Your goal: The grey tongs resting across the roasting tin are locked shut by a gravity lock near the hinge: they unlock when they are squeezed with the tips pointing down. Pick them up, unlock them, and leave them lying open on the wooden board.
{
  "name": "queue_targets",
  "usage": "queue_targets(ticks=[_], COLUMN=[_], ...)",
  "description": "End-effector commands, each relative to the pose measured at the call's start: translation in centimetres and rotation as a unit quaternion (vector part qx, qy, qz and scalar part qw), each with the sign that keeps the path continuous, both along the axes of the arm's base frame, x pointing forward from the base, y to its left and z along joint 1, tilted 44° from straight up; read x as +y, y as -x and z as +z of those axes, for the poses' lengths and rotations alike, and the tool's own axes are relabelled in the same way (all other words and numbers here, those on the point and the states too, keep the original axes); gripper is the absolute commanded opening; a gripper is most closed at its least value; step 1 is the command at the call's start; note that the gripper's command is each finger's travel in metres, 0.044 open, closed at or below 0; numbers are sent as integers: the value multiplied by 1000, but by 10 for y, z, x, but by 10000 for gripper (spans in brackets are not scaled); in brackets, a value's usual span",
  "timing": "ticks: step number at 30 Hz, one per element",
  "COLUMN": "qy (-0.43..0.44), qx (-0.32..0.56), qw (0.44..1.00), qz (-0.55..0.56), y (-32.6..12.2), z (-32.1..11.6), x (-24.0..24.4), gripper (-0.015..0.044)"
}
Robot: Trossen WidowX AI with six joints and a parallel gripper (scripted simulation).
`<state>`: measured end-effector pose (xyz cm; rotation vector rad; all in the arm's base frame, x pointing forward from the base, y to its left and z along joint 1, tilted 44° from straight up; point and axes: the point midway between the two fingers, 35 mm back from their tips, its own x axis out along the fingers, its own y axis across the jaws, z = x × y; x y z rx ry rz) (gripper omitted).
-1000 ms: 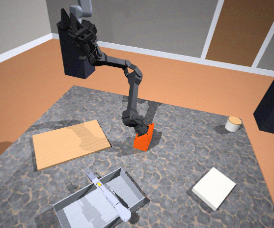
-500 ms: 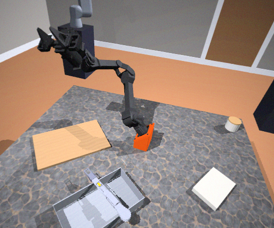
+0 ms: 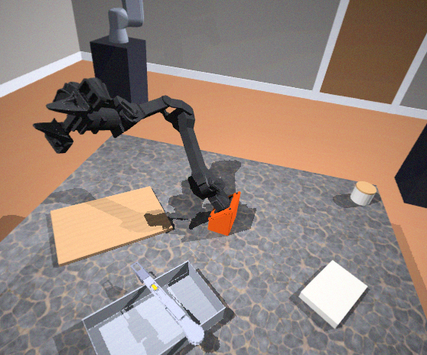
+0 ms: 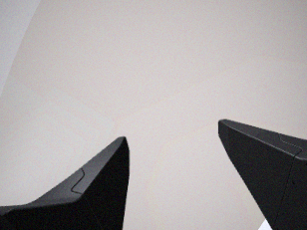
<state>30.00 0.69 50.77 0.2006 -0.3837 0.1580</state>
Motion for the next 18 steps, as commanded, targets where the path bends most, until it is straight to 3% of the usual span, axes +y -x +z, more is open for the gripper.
queue_targets(ticks=[1, 10, 18], qy=[-136, -350, -478], qx=[113, 262, 322], qw=[984, 895, 788], qz=[-7, -89, -216], y=[-48, -100, -110], z=[-60, -173, -273], x=[-6, -13, -16], gripper=[260, 260, 260])
